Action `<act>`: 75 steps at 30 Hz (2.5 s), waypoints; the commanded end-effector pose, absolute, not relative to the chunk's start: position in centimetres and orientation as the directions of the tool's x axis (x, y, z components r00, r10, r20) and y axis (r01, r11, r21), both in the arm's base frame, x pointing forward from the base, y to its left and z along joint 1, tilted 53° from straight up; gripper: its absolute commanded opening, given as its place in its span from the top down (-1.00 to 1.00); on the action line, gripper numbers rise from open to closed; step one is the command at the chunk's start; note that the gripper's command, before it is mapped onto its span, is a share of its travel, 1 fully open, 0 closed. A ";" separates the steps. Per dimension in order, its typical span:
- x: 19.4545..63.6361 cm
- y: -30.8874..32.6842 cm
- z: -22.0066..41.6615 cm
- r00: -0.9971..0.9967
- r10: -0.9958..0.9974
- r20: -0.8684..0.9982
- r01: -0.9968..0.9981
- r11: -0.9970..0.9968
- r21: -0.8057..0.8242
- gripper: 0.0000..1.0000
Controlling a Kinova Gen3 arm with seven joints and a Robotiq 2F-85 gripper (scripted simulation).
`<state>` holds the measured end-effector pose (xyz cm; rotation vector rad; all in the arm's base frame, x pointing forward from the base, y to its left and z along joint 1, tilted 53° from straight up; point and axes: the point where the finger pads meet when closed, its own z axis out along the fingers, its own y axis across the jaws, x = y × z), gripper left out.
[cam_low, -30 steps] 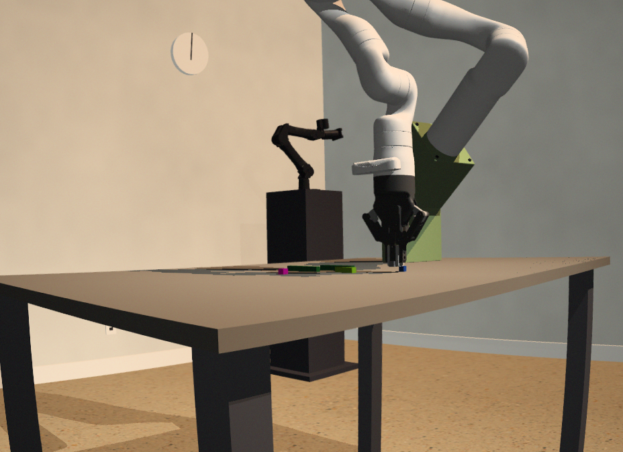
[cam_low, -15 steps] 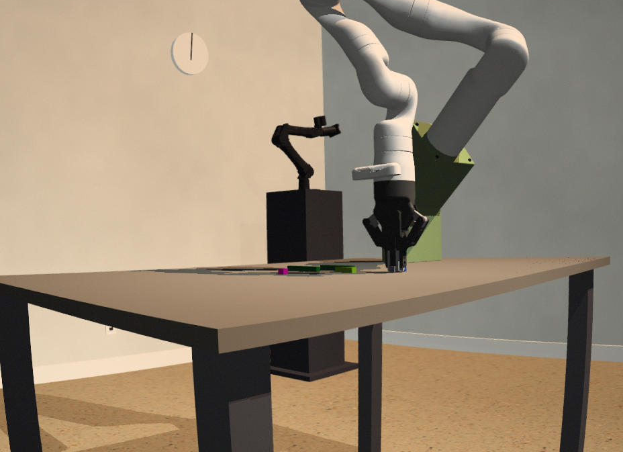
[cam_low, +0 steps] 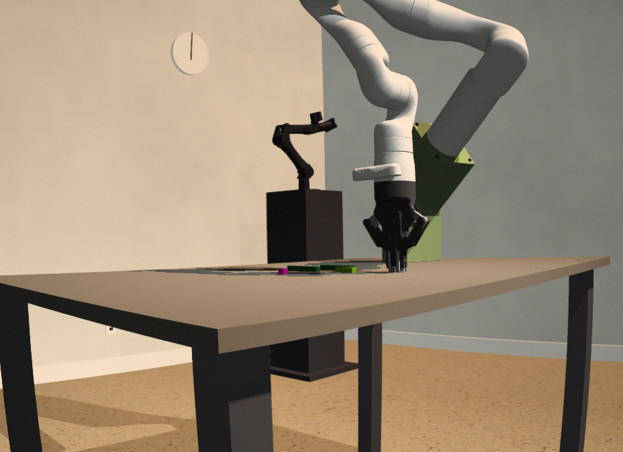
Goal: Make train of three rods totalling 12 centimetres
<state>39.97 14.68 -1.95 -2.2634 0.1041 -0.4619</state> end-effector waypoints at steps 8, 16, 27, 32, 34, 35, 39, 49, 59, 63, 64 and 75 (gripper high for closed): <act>40.0 14.6 -1.9 0.929 -0.222 0.295 0.073 -0.672 -0.736 0.91; 40.0 14.6 -1.9 0.929 -0.222 0.295 0.073 -0.672 -0.736 0.91; 40.0 14.6 -1.9 0.929 -0.222 0.295 0.073 -0.672 -0.736 0.75; 40.0 14.6 -1.9 0.929 -0.222 0.295 0.073 -0.672 -0.736 0.60; 40.0 14.6 -1.9 0.929 -0.222 0.295 0.073 -0.672 -0.736 0.60; 40.0 14.6 -1.9 0.929 -0.222 0.295 0.073 -0.672 -0.736 0.52; 40.0 14.6 -1.9 0.929 -0.222 0.295 0.073 -0.672 -0.736 0.52; 39.9 14.5 -1.9 0.929 -0.222 0.295 0.073 -0.672 -0.736 0.52; 39.0 12.8 -0.3 0.929 -0.222 0.295 0.073 -0.672 -0.736 0.52; 38.6 11.8 0.5 0.929 -0.222 0.295 0.073 -0.672 -0.736 0.52; 38.4 11.5 0.8 0.929 -0.222 0.295 0.073 -0.672 -0.736 0.52; 37.0 8.8 3.1 0.929 -0.222 0.295 0.073 -0.672 -0.736 0.52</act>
